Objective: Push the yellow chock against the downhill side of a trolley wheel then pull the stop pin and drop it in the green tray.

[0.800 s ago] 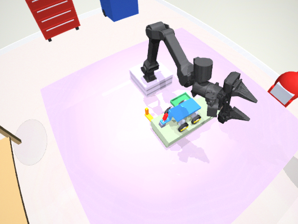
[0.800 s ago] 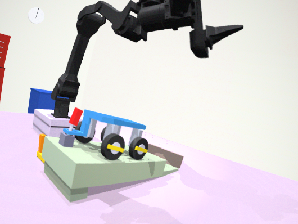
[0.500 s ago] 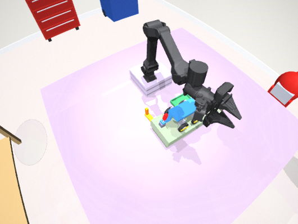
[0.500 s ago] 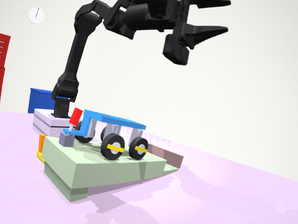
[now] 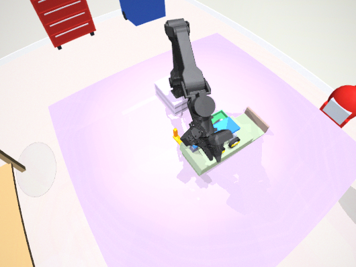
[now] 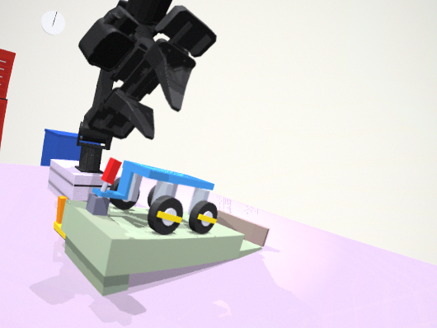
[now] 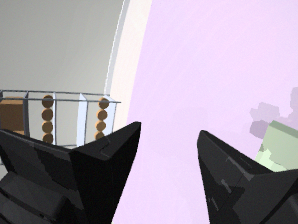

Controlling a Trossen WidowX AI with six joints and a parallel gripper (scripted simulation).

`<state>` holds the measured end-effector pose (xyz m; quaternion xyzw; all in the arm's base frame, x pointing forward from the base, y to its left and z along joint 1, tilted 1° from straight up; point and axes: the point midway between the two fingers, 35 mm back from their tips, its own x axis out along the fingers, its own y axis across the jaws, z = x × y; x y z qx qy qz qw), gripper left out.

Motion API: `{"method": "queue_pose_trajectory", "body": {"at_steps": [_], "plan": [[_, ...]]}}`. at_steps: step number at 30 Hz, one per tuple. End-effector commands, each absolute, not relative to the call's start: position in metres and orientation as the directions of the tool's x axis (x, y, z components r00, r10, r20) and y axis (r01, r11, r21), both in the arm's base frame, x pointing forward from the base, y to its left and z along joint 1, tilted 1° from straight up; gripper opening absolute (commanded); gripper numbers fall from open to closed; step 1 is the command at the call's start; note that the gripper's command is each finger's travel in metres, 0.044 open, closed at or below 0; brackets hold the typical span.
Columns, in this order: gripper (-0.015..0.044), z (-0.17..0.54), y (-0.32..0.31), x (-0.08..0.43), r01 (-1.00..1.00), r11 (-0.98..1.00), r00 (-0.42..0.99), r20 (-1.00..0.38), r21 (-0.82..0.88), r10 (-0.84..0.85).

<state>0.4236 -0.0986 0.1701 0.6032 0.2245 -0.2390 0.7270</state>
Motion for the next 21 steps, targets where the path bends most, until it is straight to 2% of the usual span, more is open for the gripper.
{"method": "queue_pose_trajectory", "body": {"at_steps": [1, 8, 14, 21], "plan": [[0.019, 0.128, -0.119, 0.36, 0.804, 0.156, 0.593, -0.797, 0.574, -0.12], [0.019, 0.092, -0.126, 0.267, 0.949, 0.148, 0.295, -0.95, 0.278, -0.104], [0.019, 0.078, -0.116, 0.189, 0.987, 0.161, 0.035, -0.999, 0.029, -0.033], [0.019, 0.078, -0.114, 0.18, 0.986, 0.164, 0.008, -1.0, 0.004, -0.023]]}}
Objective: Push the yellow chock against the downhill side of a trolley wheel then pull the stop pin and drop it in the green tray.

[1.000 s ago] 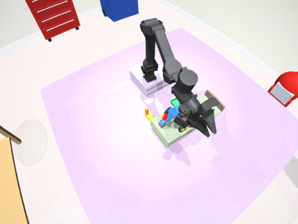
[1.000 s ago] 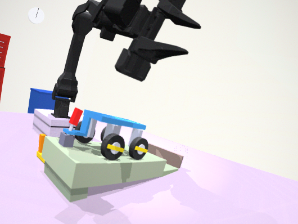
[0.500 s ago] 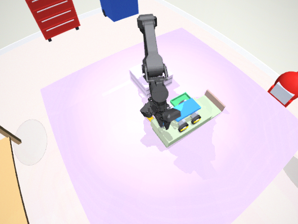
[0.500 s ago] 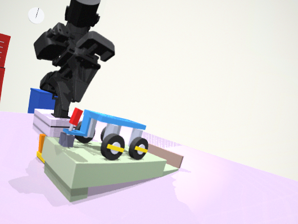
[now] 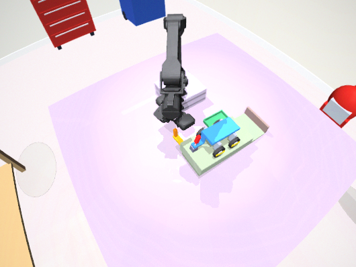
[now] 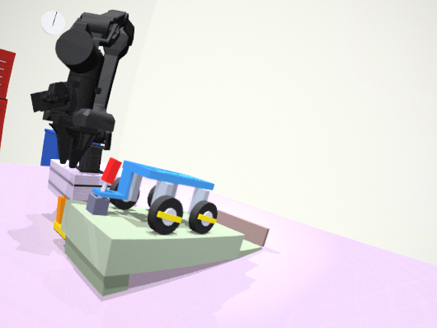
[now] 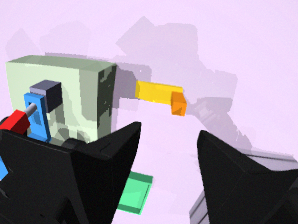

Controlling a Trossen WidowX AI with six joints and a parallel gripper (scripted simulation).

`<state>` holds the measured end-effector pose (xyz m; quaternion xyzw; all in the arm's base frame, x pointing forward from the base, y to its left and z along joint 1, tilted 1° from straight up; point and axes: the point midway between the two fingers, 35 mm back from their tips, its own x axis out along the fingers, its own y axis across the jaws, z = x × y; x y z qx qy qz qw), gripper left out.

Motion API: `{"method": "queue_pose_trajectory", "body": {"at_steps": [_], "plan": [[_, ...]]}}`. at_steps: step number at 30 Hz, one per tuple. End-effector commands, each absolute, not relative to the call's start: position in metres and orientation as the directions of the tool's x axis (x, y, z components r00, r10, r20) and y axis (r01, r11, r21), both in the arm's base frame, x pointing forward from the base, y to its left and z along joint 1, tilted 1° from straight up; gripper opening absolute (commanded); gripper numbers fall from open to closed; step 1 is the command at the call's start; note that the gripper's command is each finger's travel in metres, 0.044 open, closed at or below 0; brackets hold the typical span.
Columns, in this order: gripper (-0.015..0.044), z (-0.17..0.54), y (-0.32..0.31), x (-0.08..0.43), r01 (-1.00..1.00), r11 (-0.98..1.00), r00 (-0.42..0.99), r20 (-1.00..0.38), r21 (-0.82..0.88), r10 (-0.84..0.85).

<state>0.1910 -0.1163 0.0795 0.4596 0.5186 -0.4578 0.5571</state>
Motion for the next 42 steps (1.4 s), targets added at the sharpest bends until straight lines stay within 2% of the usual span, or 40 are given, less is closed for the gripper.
{"method": "queue_pose_trajectory", "body": {"at_steps": [1, 42], "plan": [[0.019, 0.078, -0.114, 0.18, 0.986, 0.164, 0.008, -1.0, 0.004, -0.023], [0.019, 0.005, -0.116, 0.181, 0.986, 0.164, 0.007, -1.0, 0.003, -0.022]]}}
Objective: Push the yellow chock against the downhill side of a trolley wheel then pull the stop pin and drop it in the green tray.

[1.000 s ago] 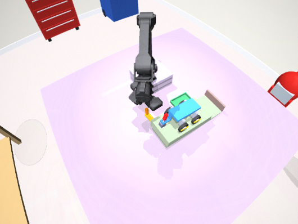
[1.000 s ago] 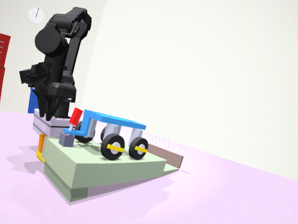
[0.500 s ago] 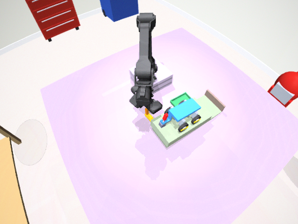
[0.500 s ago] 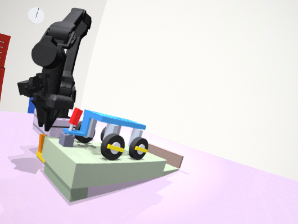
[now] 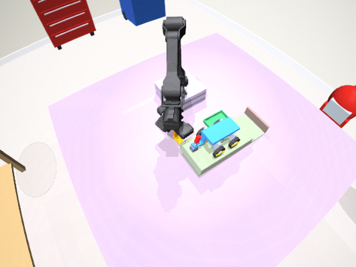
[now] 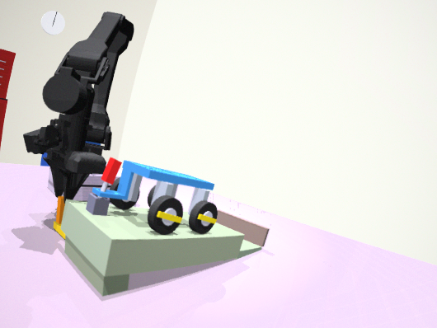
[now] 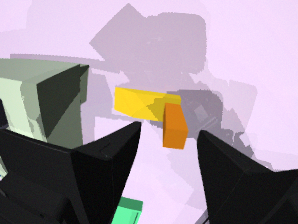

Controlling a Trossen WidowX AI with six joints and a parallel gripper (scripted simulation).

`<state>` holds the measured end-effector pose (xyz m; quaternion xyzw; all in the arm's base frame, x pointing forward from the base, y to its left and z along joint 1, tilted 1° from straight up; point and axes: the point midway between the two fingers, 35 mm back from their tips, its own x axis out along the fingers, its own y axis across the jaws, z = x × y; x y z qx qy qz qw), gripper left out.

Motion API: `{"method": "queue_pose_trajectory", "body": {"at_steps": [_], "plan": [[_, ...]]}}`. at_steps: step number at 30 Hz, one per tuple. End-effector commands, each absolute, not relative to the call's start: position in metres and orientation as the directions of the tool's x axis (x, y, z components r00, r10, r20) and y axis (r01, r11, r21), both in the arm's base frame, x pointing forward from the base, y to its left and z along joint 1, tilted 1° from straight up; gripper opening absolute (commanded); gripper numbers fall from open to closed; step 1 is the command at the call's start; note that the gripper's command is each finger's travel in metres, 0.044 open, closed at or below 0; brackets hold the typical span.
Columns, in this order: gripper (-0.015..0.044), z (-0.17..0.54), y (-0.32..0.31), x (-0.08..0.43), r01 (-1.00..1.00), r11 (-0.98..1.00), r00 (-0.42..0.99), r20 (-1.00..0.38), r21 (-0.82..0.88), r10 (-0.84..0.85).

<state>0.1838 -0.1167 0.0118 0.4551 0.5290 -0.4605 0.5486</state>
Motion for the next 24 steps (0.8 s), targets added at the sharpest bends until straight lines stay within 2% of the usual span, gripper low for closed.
{"method": "queue_pose_trajectory", "body": {"at_steps": [1, 24], "plan": [[0.019, 0.003, -0.116, 0.181, 0.986, 0.164, 0.007, -1.0, 0.003, -0.022], [0.019, -0.019, -0.116, 0.181, 0.986, 0.164, 0.007, -1.0, 0.003, -0.022]]}}
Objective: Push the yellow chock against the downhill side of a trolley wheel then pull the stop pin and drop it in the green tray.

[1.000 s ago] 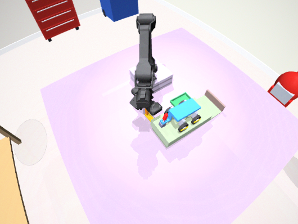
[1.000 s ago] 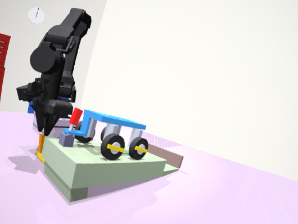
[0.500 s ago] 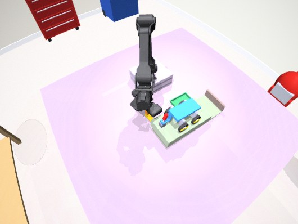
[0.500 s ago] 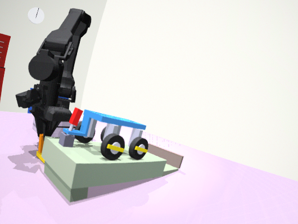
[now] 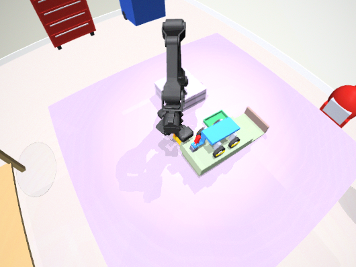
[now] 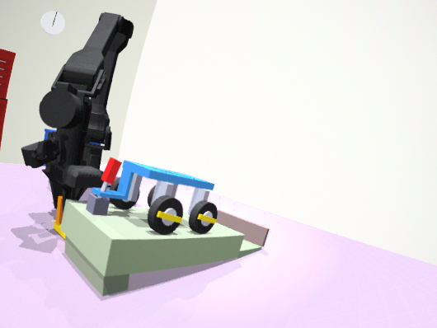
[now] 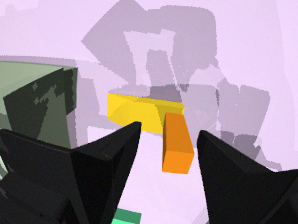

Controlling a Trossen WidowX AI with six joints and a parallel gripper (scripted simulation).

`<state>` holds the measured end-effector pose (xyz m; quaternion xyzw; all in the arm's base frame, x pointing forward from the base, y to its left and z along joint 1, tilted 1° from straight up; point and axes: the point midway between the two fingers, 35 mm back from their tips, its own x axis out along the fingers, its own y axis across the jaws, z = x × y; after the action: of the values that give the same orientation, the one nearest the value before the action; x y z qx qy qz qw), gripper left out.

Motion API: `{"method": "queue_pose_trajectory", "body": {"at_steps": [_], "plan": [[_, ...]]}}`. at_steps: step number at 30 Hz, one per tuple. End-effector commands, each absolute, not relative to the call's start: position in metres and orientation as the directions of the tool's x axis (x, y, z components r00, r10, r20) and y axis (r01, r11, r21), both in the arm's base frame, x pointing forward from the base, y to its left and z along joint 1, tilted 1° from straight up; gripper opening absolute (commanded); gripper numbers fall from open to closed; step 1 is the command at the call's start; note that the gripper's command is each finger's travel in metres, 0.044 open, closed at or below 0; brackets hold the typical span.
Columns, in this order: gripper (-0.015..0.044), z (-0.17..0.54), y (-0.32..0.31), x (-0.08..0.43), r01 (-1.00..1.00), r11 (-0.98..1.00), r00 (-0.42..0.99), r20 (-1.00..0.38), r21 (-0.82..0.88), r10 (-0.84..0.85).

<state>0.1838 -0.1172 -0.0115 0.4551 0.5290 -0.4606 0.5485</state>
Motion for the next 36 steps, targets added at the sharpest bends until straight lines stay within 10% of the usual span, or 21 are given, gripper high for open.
{"method": "queue_pose_trajectory", "body": {"at_steps": [1, 22, 36], "plan": [[0.019, -0.02, -0.116, 0.181, 0.986, 0.164, 0.007, -1.0, 0.003, -0.022], [0.0, -0.019, -0.117, 0.183, 0.987, 0.162, 0.013, -1.0, 0.009, -0.022], [0.0, 0.029, -0.114, 0.179, 0.986, 0.164, 0.007, -1.0, 0.003, -0.022]]}}
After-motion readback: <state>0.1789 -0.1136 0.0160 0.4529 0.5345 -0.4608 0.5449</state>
